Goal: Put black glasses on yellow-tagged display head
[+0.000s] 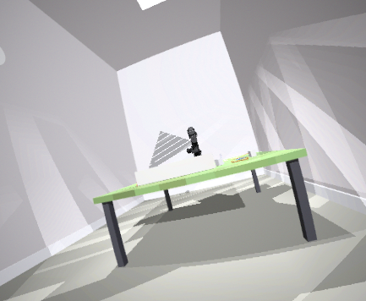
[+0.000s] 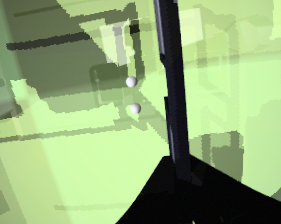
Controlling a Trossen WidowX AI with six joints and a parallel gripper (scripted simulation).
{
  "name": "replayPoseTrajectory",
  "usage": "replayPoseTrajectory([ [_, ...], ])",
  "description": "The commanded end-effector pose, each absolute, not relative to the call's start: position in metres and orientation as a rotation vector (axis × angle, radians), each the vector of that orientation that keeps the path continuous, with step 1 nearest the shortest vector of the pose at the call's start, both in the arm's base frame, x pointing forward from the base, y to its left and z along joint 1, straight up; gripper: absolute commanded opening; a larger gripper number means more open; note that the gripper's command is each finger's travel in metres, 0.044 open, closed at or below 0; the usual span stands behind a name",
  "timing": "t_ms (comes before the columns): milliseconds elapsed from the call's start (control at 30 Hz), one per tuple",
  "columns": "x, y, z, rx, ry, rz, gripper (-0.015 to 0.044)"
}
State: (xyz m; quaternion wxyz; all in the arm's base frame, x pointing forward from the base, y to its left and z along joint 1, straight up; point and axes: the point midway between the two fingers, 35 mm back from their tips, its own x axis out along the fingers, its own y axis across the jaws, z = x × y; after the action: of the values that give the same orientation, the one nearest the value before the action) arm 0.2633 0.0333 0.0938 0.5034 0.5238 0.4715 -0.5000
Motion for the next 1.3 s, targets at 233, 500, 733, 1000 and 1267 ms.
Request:
replayPoseTrajectory([
  [233, 0.27, 0.033, 0.091, 1.263, 1.144, -1.203, 0.0],
  [500, 0.28, 0.033, 0.091, 1.27, 1.132, -1.19, 0.0],
  [733, 0.289, 0.032, 0.091, 1.271, 1.131, -1.189, 0.0],
  [1000, 0.3, 0.032, 0.092, 1.267, 1.137, -1.196, 0.0],
  [1267, 0.311, 0.031, 0.092, 1.267, 1.138, -1.196, 0.0],
])
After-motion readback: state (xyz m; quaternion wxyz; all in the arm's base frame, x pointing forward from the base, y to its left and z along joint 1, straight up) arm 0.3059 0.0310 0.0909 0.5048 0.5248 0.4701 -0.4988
